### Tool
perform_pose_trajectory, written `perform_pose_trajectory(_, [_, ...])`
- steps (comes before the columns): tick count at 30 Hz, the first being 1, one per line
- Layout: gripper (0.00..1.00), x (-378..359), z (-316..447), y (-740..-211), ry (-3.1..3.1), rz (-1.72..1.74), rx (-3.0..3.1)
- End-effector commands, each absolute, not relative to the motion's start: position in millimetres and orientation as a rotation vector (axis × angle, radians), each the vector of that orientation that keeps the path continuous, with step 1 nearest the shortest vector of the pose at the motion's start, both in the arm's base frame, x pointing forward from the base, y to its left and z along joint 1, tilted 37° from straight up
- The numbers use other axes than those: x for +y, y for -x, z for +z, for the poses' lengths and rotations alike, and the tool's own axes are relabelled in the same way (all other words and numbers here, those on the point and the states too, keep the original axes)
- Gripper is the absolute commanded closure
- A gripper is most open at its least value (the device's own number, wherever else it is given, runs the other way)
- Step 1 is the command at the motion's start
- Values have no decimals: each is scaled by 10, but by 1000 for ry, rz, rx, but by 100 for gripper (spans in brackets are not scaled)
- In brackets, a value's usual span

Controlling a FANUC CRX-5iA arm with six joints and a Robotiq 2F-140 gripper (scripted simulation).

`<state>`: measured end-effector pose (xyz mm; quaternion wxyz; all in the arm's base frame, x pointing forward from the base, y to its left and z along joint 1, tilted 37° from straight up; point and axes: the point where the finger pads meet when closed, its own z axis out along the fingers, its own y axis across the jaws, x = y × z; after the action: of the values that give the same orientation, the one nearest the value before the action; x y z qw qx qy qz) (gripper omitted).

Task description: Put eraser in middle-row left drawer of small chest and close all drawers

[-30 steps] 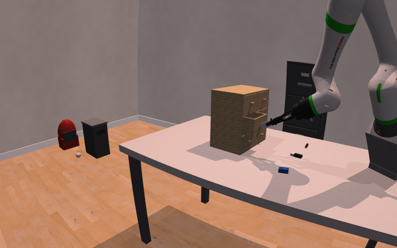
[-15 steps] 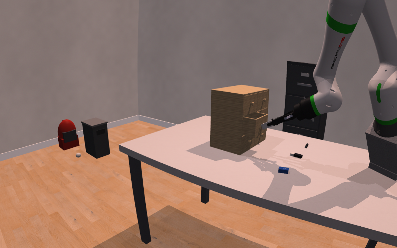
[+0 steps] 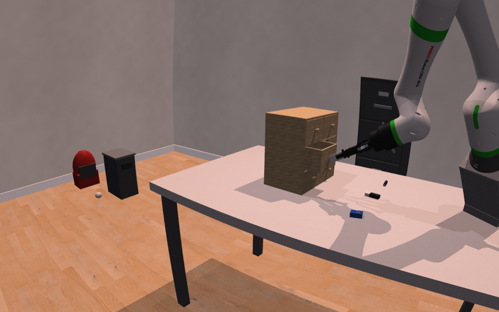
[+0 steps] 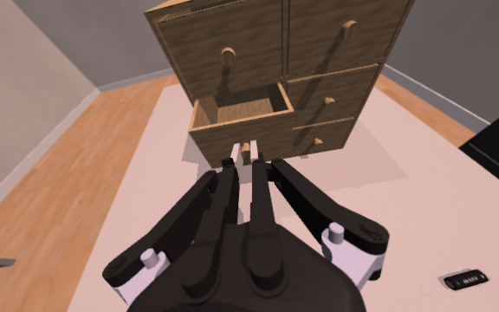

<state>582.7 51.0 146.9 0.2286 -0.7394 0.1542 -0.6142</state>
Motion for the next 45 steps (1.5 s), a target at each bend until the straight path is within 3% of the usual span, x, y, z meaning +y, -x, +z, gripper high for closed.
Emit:
perform_pose_trajectory(1, [92,508,1470,-5827,2036,-1691,424])
perform_pose_trajectory(13, [80,508,1470,-5827,2036,-1691,424])
perform_pose_trajectory(45, [80,564,1323,-5266,2036,-1691,424])
